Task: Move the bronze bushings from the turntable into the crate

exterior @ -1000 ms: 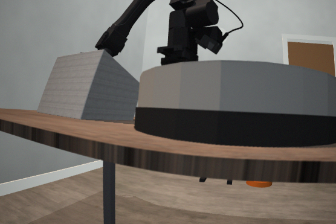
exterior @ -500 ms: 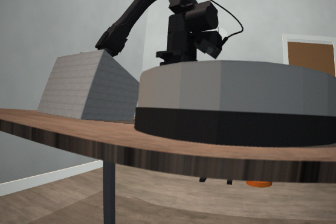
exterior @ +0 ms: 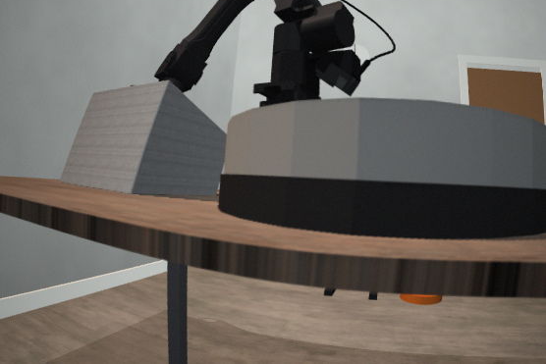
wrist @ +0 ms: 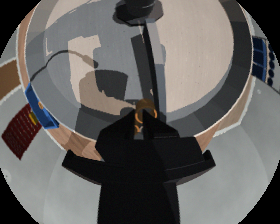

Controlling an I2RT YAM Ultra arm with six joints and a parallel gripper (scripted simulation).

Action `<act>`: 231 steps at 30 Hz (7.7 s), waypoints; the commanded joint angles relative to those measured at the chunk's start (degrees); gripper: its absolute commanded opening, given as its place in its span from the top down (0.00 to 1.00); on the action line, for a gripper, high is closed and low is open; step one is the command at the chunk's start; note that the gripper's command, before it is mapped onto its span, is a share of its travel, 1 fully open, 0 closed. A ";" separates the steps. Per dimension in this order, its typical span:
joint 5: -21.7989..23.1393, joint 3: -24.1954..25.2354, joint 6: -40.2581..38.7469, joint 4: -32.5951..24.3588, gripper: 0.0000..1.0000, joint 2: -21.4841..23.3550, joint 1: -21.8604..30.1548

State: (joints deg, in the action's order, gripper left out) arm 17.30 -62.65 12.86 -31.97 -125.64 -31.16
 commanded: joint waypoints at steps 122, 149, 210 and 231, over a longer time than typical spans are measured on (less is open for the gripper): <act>-0.68 -8.85 4.81 -19.76 1.00 11.51 -5.09; 0.99 -2.83 -3.73 -18.16 1.00 16.61 3.73; -3.18 -27.66 -55.09 -26.75 1.00 15.16 52.51; -3.18 -27.67 -55.05 -26.76 1.00 15.16 52.51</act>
State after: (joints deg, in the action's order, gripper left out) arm 14.79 -88.66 -41.76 -57.89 -109.73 21.26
